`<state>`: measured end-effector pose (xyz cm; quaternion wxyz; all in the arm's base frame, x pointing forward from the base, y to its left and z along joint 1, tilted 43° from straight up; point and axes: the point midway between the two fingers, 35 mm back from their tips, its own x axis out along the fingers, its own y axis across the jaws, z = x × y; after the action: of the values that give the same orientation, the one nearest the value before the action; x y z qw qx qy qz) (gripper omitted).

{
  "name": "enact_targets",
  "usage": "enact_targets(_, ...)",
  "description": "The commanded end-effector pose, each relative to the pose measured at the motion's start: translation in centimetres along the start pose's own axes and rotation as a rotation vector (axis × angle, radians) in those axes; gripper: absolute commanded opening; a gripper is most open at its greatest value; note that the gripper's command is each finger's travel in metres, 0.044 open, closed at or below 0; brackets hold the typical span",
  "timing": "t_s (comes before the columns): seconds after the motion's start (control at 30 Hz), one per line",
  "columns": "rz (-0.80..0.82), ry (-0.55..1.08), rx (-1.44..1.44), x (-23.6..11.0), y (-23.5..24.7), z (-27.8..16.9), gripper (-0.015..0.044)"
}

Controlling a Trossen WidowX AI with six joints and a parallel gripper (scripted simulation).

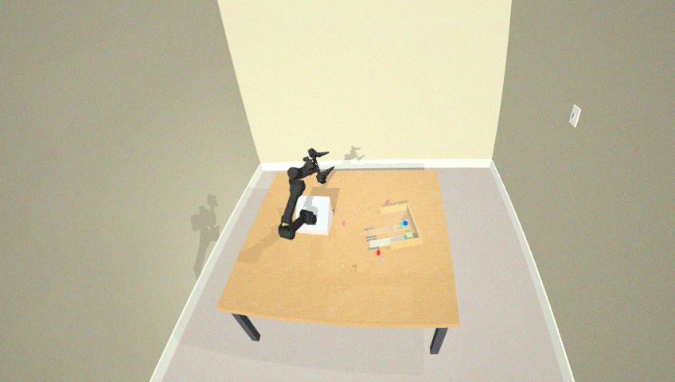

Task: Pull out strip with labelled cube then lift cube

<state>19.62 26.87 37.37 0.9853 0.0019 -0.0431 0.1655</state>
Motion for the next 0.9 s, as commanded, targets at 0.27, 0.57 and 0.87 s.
enact_targets(0.27,-0.306,0.391,-0.412,6.0,-9.7,-17.1,0.04)
enact_targets(0.57,-0.51,0.789,-0.611,3.2,-20.6,-28.4,0.04)
enact_targets(0.87,-0.526,0.829,-0.623,2.8,-21.5,-29.2,0.0374)
